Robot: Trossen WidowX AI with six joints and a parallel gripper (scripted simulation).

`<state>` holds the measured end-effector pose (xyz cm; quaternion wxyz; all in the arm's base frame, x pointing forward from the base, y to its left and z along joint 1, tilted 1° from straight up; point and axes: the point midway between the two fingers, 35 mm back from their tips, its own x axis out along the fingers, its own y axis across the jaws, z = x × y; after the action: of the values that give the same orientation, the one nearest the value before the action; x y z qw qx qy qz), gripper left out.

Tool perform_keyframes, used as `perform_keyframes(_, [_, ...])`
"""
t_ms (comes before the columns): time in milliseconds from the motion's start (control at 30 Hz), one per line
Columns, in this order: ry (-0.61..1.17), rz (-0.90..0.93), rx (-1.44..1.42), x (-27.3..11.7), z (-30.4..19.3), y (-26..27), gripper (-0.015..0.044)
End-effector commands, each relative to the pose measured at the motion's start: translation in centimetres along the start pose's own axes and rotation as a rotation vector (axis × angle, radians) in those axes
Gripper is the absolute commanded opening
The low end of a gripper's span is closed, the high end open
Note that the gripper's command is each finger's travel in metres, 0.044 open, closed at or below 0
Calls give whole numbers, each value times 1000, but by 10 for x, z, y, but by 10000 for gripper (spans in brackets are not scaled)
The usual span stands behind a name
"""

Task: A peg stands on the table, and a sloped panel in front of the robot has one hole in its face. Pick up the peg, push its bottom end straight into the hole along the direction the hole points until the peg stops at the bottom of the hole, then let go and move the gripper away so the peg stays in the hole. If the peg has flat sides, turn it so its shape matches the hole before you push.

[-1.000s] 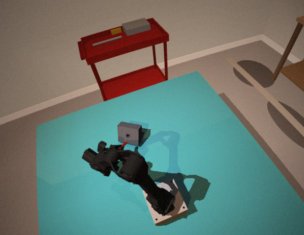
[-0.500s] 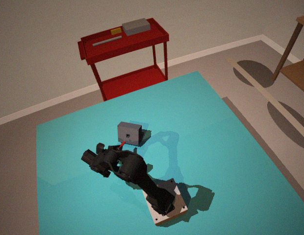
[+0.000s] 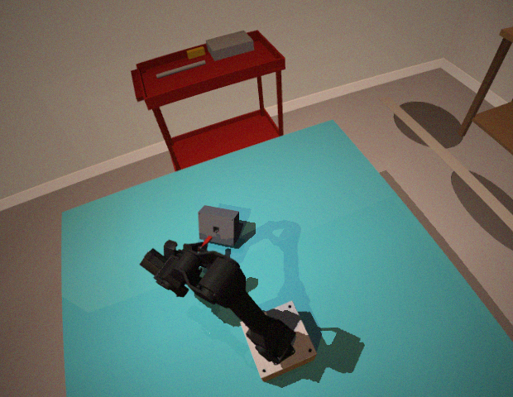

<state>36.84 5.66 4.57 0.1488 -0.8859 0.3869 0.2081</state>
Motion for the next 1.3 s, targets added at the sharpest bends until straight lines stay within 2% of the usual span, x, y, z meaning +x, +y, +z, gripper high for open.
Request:
perform_keyframes(0, [1,0,-15,4,1,1,0])
perform_keyframes(1267, [37,-21,-86,38,1,-2,0])
